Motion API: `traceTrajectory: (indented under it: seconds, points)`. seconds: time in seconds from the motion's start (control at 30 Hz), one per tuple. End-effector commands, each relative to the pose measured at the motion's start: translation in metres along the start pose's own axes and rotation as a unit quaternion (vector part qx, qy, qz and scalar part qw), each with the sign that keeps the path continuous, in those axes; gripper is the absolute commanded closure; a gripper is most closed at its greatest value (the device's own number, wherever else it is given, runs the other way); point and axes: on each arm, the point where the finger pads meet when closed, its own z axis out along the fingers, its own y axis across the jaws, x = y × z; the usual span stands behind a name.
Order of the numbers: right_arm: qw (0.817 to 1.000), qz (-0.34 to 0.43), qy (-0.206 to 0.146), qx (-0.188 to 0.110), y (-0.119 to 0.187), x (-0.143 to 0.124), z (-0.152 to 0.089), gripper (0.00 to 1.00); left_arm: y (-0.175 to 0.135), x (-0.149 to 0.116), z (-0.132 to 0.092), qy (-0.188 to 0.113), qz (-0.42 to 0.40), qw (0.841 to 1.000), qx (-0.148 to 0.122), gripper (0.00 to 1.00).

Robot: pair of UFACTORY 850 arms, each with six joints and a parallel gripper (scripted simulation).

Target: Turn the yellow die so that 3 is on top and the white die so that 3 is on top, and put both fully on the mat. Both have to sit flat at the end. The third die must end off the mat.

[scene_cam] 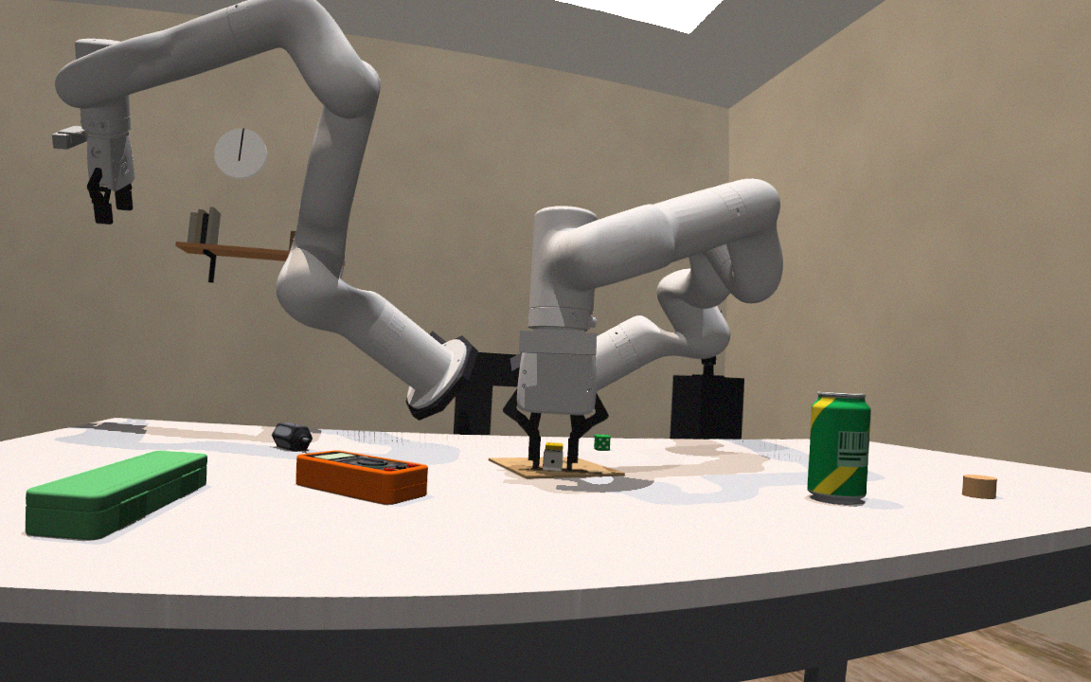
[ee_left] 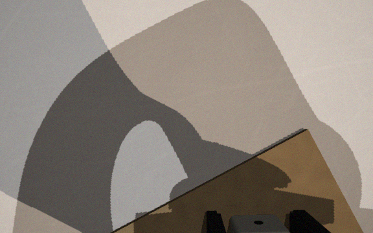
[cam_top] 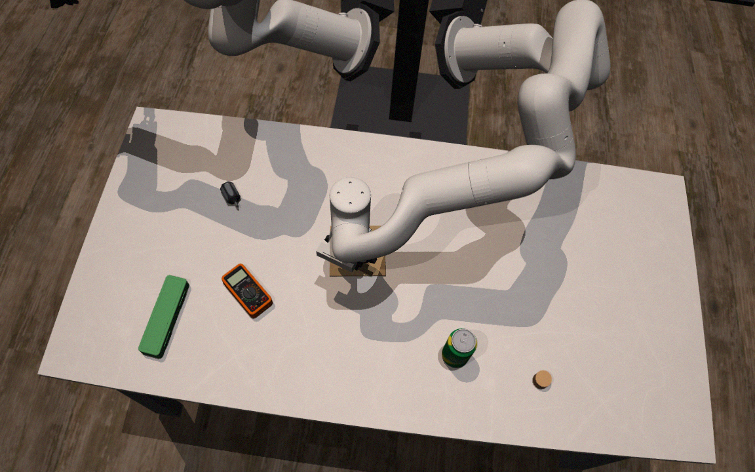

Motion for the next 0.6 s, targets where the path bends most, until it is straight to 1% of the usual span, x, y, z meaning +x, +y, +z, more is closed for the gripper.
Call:
traceTrajectory:
  seconds: [0.0,0.37,0.47,0.57]
  points:
    - [1.000,0.000,0.001,0.000,0.000,0.000,-0.001,0.00,0.000,0.001,-0.001,0.001,0.000,1.000,0.000,0.57]
    - [1.000,0.000,0.001,0.000,0.000,0.000,-0.001,0.00,0.000,0.001,-0.003,0.001,0.000,1.000,0.000,0.57]
    - [1.000,0.000,0.001,0.000,0.000,0.000,-0.001,0.00,0.000,0.001,-0.009,0.001,0.000,1.000,0.000,0.57]
    - [1.000,0.000,0.001,0.000,0.000,0.000,-0.001,0.00,0.000,0.001,-0.020,0.001,0.000,1.000,0.000,0.57]
